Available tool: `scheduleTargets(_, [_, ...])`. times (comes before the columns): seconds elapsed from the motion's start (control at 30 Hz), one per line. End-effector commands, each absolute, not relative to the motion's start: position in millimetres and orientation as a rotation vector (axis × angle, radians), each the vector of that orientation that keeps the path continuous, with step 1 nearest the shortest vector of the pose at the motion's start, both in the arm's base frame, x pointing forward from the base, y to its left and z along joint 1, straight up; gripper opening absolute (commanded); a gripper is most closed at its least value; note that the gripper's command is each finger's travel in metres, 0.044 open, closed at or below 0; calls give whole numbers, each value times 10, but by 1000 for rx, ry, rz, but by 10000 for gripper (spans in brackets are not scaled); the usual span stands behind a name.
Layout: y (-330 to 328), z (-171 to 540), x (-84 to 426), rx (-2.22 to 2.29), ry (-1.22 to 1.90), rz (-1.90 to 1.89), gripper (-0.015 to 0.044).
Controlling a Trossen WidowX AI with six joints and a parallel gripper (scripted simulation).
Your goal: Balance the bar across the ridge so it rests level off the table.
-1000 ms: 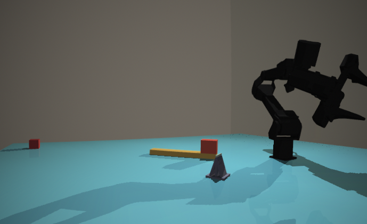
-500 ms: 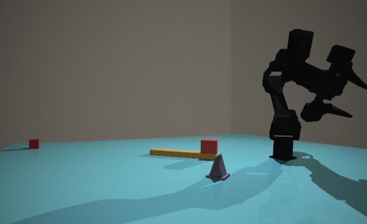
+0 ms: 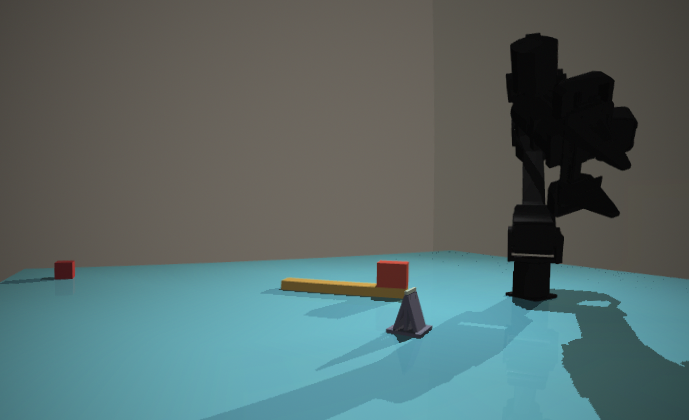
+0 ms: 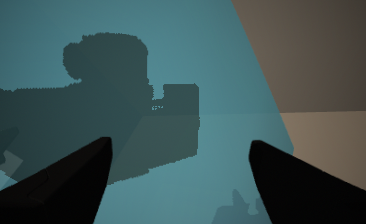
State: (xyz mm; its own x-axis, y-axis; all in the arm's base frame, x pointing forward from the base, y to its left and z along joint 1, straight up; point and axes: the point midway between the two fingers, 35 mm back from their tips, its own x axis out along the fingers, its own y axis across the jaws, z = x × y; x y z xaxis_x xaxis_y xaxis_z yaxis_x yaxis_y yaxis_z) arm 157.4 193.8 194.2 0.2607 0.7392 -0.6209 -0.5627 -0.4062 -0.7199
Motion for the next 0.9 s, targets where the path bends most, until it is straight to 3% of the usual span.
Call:
scheduleTargets(0.0, [1848,1960,1735,-1327,-41,1383,315])
scheduleTargets(0.87, [912,1919,2620,-787,751,899,315])
